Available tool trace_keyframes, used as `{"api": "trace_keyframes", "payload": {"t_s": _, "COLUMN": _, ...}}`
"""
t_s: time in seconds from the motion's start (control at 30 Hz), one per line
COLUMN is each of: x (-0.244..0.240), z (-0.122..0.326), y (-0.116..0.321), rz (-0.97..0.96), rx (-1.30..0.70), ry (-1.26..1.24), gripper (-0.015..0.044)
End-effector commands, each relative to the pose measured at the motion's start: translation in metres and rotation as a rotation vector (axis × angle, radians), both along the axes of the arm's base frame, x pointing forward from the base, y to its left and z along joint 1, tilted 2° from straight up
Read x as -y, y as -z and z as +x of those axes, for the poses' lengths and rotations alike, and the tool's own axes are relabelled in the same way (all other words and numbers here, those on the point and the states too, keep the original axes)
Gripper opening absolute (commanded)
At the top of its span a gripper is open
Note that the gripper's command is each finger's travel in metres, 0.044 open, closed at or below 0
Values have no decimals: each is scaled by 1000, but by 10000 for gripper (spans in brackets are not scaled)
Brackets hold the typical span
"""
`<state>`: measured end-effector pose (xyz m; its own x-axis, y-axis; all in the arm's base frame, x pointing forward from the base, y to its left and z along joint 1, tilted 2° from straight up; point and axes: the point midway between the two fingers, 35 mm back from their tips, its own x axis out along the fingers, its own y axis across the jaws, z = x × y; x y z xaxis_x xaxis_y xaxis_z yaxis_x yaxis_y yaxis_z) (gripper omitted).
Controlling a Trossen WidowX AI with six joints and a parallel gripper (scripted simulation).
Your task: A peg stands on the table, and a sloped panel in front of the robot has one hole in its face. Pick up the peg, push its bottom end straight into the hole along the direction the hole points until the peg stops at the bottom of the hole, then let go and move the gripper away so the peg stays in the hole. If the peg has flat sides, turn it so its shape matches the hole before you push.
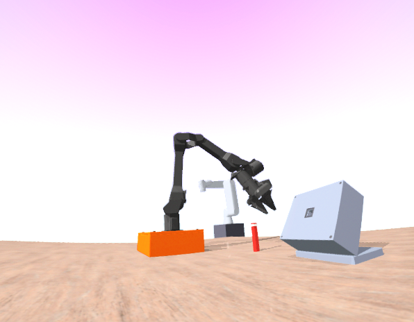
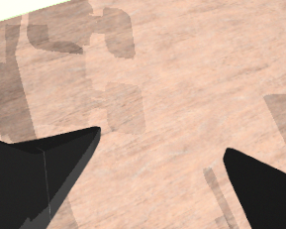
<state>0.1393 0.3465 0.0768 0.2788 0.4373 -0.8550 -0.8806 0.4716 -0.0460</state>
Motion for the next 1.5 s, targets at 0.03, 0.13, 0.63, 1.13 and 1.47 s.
{"api": "trace_keyframes", "payload": {"t_s": 0.03, "x": 16, "z": 17, "y": 5, "rz": -35, "rx": -65, "ry": 116, "gripper": 440}}
{"api": "trace_keyframes", "payload": {"t_s": 0.13, "x": 26, "z": 26, "y": 7, "rz": -55, "rx": -98, "ry": 183, "gripper": 440}}
{"api": "trace_keyframes", "payload": {"t_s": 0.63, "x": 80, "z": 63, "y": 14, "rz": -147, "rx": -265, "ry": 529, "gripper": 440}}
{"api": "trace_keyframes", "payload": {"t_s": 1.13, "x": 137, "z": 85, "y": 15, "rz": -228, "rx": -431, "ry": 889, "gripper": 440}}
{"api": "trace_keyframes", "payload": {"t_s": 1.47, "x": 165, "z": 92, "y": 12, "rz": -267, "rx": -514, "ry": 1073, "gripper": 440}}
